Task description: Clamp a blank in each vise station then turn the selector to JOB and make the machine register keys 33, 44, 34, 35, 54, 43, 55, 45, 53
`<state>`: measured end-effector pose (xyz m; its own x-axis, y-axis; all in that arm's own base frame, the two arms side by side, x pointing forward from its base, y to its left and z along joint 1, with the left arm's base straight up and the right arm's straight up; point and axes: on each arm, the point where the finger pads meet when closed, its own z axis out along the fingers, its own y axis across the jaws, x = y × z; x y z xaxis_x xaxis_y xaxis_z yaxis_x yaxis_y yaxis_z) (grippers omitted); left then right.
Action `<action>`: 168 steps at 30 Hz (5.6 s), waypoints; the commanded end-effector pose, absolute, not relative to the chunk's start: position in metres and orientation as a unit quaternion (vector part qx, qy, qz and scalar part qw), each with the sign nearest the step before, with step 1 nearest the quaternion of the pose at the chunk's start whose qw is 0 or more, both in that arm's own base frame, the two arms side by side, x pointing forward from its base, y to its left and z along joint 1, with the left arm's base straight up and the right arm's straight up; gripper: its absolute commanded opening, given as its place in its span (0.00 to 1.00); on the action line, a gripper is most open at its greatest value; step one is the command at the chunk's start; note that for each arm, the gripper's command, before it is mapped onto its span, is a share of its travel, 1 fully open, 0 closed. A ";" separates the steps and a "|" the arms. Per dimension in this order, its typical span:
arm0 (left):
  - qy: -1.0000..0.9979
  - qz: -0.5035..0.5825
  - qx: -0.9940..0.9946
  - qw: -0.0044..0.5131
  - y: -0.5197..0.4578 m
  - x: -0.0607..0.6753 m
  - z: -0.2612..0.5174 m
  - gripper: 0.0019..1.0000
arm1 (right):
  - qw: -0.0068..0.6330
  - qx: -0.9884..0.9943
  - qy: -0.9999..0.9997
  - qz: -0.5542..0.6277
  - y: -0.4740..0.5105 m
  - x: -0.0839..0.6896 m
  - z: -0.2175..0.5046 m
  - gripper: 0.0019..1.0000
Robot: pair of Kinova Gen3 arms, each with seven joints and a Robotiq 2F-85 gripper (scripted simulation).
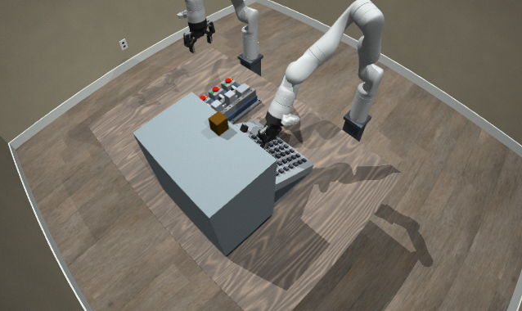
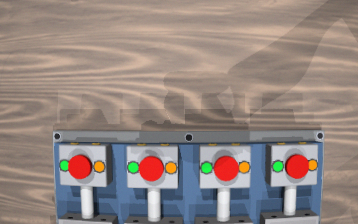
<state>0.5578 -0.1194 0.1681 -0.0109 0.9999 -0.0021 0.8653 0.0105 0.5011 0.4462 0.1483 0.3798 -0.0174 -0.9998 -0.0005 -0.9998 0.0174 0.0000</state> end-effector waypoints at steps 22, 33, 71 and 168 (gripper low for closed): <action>0.687 0.187 0.678 0.185 -0.137 0.547 0.155 0.10 | 0.001 -0.701 0.713 0.000 0.148 0.446 0.380 1.00; 0.687 0.187 0.678 0.185 -0.137 0.549 0.152 0.10 | 0.001 -0.701 0.713 0.000 0.148 0.446 0.380 1.00; 0.687 0.187 0.678 0.185 -0.137 0.573 0.178 0.10 | 0.001 -0.701 0.713 0.000 0.148 0.446 0.380 1.00; 0.687 0.187 0.678 0.185 -0.171 0.575 0.176 0.10 | 0.001 -0.701 0.713 0.000 0.148 0.446 0.380 1.00</action>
